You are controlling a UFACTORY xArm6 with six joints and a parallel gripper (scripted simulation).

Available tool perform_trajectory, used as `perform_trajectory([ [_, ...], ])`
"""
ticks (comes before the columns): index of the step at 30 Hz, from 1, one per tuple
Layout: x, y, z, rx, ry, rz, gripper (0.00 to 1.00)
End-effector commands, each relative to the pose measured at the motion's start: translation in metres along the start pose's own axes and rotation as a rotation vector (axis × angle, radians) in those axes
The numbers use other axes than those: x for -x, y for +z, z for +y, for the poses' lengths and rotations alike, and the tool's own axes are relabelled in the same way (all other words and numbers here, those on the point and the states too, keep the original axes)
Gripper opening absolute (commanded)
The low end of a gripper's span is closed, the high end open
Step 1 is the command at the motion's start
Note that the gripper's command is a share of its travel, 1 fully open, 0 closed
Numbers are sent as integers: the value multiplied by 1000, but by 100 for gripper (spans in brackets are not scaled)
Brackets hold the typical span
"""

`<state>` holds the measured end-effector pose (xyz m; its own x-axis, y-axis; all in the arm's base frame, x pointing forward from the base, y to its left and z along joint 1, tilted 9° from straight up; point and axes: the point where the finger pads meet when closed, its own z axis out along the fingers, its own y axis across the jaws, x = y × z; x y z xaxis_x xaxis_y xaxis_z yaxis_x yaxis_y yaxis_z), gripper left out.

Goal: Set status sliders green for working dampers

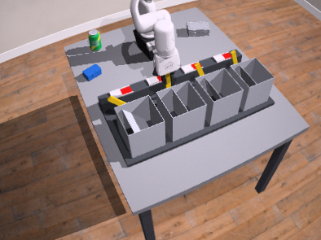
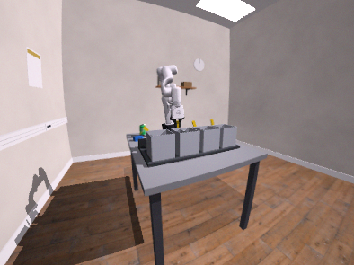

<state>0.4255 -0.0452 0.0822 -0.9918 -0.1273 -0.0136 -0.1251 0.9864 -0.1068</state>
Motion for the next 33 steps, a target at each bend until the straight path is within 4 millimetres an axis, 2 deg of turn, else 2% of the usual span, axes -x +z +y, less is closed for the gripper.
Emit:
perform_trajectory([
  [1, 1, -1, -1, 1, 0, -4, 19],
  [33, 1, -1, -7, 67, 0, -4, 19],
])
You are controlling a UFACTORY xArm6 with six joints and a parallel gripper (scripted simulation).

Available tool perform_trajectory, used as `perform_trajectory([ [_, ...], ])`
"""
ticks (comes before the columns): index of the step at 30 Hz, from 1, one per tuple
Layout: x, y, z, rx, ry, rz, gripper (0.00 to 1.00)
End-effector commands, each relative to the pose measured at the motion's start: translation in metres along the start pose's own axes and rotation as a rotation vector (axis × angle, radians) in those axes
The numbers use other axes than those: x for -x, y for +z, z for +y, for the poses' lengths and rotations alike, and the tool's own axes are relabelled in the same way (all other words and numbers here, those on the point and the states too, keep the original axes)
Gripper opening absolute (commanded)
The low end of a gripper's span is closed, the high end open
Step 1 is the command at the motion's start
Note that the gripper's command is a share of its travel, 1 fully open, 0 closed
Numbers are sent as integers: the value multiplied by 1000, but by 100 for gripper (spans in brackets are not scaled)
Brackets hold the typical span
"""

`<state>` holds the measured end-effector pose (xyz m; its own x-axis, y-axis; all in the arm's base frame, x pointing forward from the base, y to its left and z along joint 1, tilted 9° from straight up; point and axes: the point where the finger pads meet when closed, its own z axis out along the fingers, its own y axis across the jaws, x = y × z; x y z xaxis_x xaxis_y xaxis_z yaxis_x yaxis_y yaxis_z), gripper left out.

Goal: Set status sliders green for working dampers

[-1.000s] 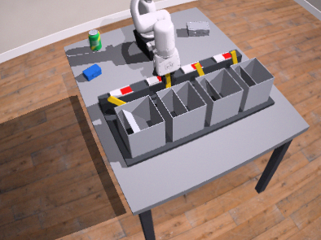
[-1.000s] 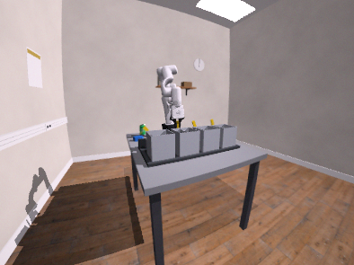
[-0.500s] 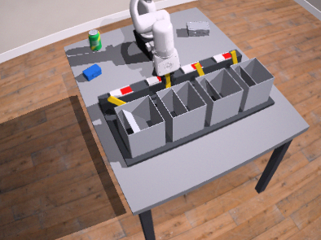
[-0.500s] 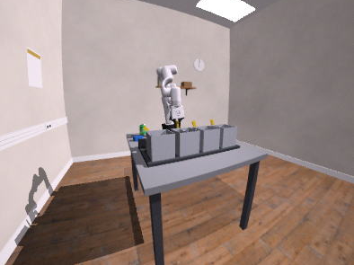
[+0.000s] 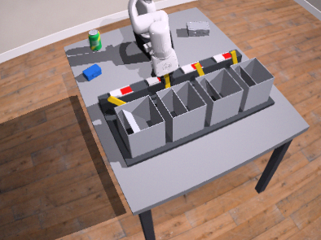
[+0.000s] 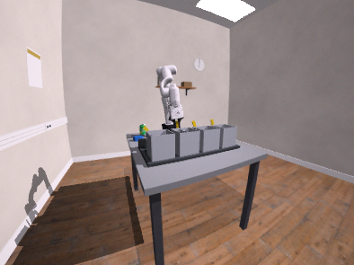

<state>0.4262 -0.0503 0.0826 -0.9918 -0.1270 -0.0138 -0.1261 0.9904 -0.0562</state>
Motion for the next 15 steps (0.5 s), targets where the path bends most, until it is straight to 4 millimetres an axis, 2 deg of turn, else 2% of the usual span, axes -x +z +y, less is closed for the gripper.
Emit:
perform_trajectory([
  [1, 1, -1, -2, 20, 0, -4, 19],
  [15, 1, -1, -9, 85, 0, -4, 19],
])
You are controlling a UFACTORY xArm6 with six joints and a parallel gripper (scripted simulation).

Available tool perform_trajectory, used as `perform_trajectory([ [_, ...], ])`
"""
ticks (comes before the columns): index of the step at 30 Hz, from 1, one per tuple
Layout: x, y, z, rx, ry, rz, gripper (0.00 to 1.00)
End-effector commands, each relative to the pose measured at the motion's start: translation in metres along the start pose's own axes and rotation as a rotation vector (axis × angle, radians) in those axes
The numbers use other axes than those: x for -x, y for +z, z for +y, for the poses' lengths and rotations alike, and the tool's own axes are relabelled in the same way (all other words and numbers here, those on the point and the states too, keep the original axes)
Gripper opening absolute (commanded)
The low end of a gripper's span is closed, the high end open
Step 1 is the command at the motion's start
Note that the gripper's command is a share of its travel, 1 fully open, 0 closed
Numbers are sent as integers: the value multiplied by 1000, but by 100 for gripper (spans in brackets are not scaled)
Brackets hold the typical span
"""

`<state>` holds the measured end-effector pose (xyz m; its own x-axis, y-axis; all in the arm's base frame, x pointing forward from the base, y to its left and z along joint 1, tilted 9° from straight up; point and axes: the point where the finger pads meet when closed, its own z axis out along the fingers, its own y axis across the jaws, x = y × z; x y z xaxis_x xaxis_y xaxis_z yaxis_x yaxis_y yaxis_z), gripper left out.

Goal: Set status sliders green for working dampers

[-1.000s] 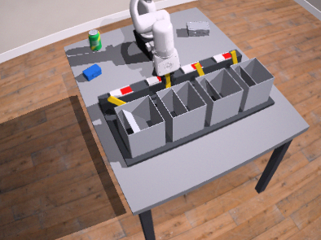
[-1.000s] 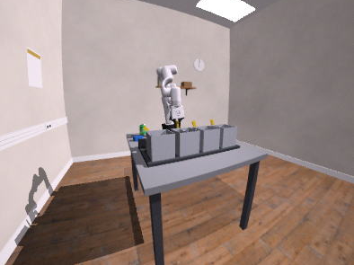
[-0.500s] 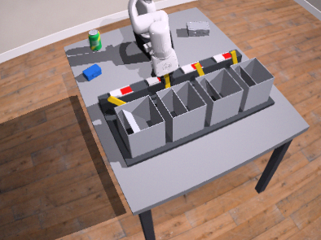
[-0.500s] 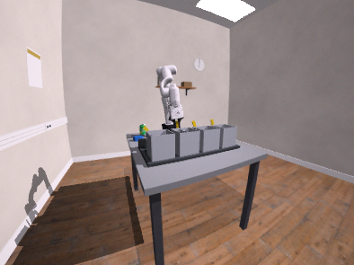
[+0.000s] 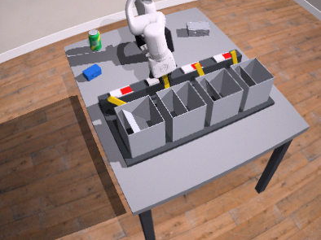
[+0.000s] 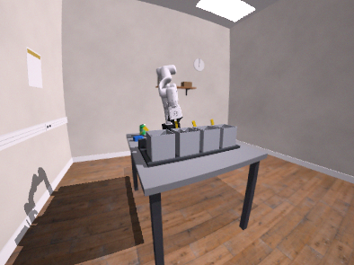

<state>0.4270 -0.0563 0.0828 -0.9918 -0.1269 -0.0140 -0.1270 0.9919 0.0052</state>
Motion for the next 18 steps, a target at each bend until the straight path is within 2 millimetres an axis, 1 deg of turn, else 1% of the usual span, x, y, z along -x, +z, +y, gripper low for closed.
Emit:
perform_trajectory([
  [1, 1, -1, -3, 30, -1, -4, 19],
  [18, 1, 0, -14, 138, -1, -4, 19],
])
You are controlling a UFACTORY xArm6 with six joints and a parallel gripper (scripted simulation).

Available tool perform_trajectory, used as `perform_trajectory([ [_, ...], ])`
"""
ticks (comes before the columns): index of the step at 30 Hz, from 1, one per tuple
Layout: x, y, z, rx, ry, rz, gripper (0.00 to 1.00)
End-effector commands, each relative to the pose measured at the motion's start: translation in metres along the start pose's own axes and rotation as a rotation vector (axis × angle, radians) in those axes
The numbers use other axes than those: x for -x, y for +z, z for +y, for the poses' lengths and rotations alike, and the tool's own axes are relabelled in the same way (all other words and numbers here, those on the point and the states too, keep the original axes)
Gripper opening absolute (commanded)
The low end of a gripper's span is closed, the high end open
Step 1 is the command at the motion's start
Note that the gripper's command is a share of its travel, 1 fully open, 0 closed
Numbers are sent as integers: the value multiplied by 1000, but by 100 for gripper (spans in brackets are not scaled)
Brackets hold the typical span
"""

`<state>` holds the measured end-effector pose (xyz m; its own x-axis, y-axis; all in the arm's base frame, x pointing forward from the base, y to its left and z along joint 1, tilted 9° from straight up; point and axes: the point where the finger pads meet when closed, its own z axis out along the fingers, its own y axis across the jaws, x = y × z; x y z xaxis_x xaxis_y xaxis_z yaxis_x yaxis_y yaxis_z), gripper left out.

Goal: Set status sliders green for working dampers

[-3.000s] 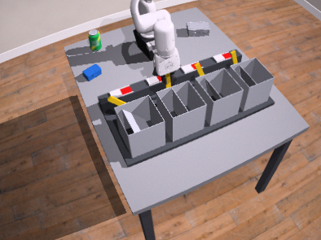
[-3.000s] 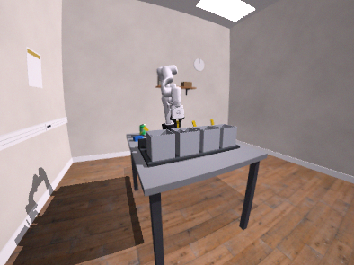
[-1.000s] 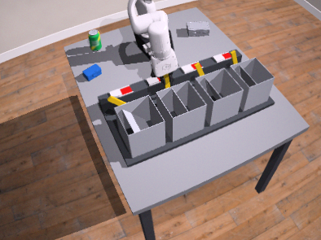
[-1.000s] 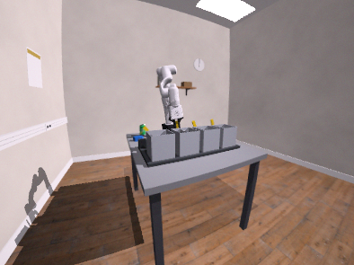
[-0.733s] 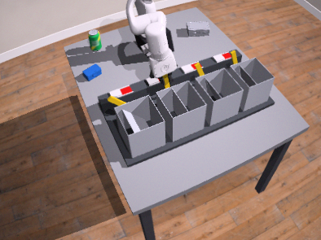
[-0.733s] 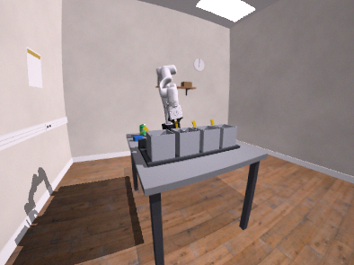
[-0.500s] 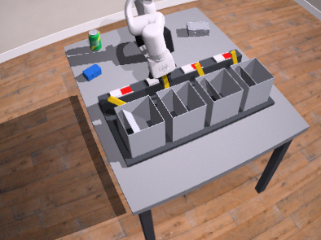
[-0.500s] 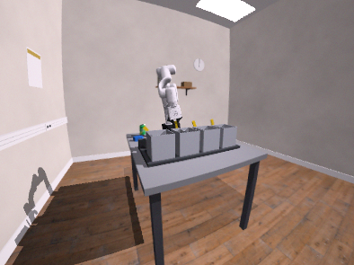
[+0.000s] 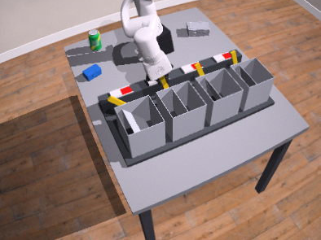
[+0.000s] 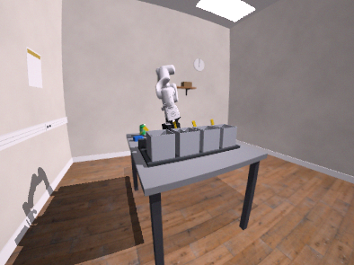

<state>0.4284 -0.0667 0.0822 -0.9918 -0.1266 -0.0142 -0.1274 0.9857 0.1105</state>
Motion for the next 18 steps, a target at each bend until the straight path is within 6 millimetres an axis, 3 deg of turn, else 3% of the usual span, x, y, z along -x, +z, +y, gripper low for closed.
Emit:
perform_trajectory([
  [1, 1, -1, -4, 41, -1, -3, 19],
  [18, 1, 0, -17, 171, -1, -3, 19],
])
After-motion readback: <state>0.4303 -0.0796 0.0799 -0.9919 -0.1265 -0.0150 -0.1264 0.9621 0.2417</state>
